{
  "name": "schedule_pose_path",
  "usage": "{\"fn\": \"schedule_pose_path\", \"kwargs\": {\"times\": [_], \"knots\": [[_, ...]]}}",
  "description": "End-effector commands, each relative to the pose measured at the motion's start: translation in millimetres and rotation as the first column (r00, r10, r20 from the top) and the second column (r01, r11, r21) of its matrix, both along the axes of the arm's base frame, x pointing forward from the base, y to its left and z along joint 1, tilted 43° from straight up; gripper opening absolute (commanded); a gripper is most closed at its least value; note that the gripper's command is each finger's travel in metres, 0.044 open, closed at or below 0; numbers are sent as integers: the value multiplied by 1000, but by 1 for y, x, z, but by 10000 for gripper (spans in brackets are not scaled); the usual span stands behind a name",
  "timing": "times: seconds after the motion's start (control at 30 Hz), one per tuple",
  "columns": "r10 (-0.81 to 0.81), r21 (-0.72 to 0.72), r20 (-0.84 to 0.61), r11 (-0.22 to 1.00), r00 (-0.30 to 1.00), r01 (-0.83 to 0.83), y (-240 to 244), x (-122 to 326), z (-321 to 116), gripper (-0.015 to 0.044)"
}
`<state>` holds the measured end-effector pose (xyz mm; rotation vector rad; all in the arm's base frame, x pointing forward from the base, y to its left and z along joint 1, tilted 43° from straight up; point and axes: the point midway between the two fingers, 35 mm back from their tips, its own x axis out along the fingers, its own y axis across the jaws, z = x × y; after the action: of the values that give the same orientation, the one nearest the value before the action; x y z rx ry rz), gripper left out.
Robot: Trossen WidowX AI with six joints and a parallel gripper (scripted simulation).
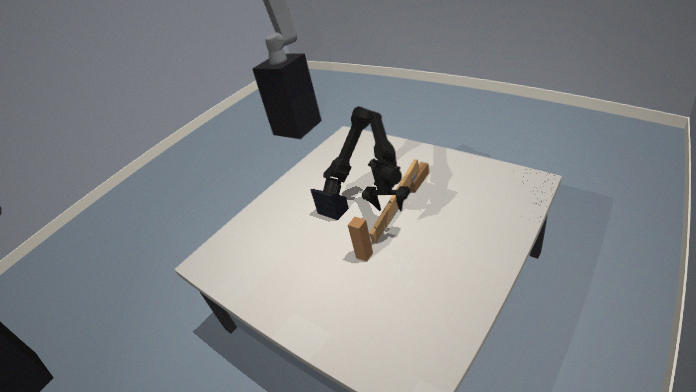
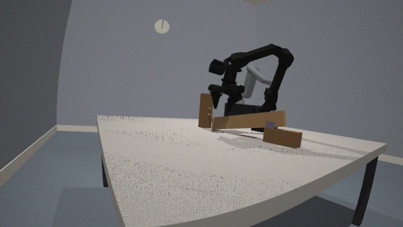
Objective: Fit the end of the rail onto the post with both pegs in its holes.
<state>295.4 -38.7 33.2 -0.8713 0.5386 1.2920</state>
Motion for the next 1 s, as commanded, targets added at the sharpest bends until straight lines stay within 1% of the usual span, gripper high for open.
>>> {"fn": "schedule_pose_path", "kwargs": {"times": [0.0,0.23,0.97], "knots": [[15,94,-199,996,980,4,-8,-31,-20,440],[14,93,-199,996,980,4,-9,-31,-22,440],[13,92,-199,996,980,5,14,-26,-49,440]]}}
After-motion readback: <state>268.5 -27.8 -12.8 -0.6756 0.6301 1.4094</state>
